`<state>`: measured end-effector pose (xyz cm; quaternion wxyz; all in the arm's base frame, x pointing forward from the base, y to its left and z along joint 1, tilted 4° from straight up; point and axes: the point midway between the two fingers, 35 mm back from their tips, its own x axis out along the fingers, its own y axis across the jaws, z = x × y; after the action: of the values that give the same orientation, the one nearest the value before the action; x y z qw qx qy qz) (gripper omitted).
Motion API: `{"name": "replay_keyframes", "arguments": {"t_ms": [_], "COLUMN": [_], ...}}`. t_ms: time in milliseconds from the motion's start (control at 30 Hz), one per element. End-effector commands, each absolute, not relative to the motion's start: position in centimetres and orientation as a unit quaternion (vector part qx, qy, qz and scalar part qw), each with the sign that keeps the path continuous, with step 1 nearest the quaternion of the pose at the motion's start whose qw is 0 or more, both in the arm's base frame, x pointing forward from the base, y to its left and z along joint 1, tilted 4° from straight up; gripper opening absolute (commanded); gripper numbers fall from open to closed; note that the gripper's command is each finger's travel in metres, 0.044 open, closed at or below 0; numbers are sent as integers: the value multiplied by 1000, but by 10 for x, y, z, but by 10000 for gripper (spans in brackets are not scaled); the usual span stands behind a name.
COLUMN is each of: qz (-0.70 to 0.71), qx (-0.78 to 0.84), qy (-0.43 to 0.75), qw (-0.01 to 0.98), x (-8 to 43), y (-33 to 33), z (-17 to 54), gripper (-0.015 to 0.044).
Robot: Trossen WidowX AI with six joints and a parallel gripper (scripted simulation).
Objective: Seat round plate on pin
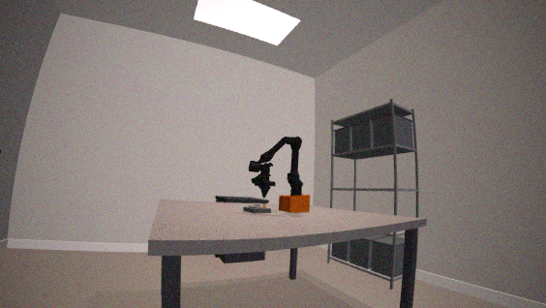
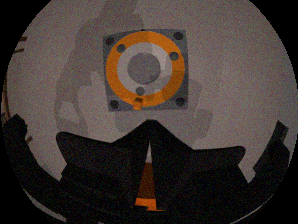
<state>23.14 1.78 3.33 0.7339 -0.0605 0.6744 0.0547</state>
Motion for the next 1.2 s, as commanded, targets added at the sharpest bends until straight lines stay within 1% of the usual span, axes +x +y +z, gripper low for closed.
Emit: {"name": "replay_keyframes", "arguments": {"t_ms": [0,267,1167], "qz": [50,50,51], "qx": [-64,-64,-63], "qy": [674,674,674], "qw": [734,734,734], "x": [233,235,229], "y": [19,18,43], "z": [25,-12,-14], "gripper": [0,0,0]}}
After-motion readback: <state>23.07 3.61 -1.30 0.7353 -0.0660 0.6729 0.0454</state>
